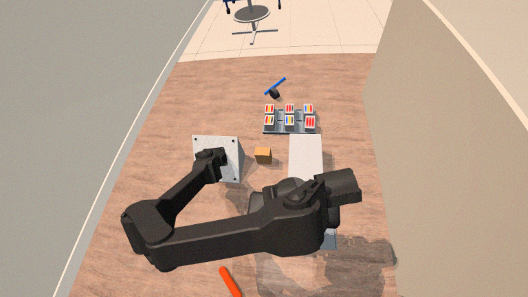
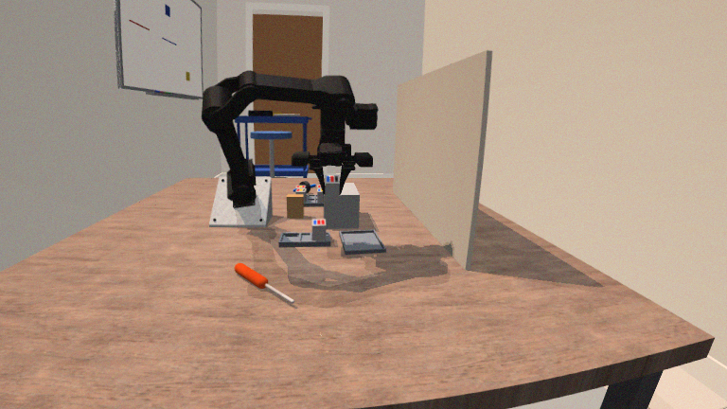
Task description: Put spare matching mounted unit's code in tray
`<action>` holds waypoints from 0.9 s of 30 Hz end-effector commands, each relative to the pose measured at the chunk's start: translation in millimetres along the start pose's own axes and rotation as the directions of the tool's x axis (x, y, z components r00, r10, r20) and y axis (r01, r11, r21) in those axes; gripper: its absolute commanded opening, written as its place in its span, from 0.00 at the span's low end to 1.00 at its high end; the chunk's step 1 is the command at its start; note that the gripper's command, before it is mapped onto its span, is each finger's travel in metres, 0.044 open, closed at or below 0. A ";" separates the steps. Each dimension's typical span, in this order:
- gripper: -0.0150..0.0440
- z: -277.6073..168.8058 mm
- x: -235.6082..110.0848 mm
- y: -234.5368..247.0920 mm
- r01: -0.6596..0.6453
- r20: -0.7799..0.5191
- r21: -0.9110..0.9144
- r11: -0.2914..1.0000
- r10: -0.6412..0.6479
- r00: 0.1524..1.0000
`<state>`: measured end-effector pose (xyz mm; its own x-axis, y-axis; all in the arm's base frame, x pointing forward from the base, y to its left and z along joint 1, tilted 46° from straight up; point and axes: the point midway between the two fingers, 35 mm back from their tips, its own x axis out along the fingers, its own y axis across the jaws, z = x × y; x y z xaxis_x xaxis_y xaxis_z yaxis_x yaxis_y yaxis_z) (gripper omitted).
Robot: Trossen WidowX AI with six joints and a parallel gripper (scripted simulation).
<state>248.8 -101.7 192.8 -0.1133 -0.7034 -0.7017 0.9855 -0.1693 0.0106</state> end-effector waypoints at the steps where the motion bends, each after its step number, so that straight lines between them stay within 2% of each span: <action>1: 0.25 2.1 1.6 24.6 -0.004 0.004 0.001 1.000 0.004 1.000; 12: 0.25 2.1 11.5 73.1 -0.005 0.007 0.003 1.000 0.005 1.000; 27: 0.25 1.2 18.5 74.5 -0.005 0.006 0.003 1.000 0.005 1.000</action>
<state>319.8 -125.2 183.7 -0.1074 -0.7058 -0.7003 0.9852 -0.1704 0.0207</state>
